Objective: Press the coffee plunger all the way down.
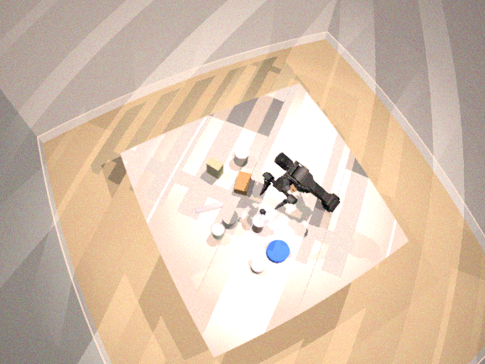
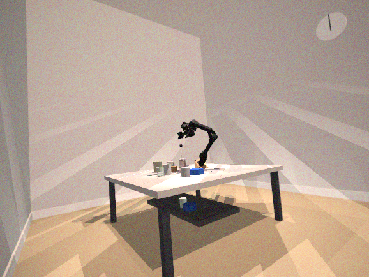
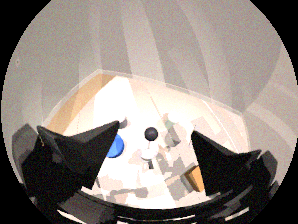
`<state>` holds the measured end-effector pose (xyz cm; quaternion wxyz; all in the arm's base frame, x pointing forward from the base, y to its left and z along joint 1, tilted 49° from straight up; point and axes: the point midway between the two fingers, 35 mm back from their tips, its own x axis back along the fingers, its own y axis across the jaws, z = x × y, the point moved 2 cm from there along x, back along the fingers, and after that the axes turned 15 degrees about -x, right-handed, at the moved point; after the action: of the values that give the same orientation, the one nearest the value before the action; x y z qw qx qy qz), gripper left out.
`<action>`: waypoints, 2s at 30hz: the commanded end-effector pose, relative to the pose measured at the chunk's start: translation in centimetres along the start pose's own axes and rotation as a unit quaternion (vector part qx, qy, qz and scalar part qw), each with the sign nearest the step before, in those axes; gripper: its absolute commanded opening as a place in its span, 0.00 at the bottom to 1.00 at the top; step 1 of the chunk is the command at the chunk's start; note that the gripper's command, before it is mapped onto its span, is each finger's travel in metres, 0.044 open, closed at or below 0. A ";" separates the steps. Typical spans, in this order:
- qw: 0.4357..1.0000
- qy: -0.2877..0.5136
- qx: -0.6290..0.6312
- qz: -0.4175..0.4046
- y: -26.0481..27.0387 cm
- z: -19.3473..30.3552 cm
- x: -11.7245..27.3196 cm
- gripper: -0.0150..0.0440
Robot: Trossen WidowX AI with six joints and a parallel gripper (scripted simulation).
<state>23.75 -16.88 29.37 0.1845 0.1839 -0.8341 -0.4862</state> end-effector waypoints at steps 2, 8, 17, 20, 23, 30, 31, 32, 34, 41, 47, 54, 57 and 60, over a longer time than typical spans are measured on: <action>0.999 -0.027 -0.009 -0.022 -0.4 0.4 0.5 1.00; 0.998 0.003 0.044 -0.045 -1.8 4.0 -2.0 1.00; 0.998 0.006 0.046 -0.046 -1.9 4.2 -2.2 1.00; 0.998 0.010 0.046 -0.045 -2.0 4.3 -2.4 1.00; 0.998 0.017 0.048 -0.044 -2.2 4.5 -2.8 1.00; 0.997 0.031 0.061 -0.033 -2.4 4.7 -3.7 1.00; 0.997 0.031 0.061 -0.033 -2.5 4.7 -3.8 1.00; 0.997 0.032 0.062 -0.033 -2.5 4.7 -3.9 1.00; 0.997 0.036 0.064 -0.030 -2.4 4.7 -4.3 1.00; 0.997 0.032 0.060 -0.028 -2.6 4.5 -5.0 1.00; 0.996 0.029 0.082 -0.023 -2.3 4.2 -5.5 1.00; 0.997 0.017 0.069 -0.030 -2.1 4.0 -5.9 1.00; 0.997 0.011 0.061 -0.035 -1.9 4.0 -6.0 1.00; 0.998 0.006 0.053 -0.041 -1.6 4.1 -6.0 1.00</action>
<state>26.66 -12.54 25.15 0.1671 0.2282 -0.8534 -0.4379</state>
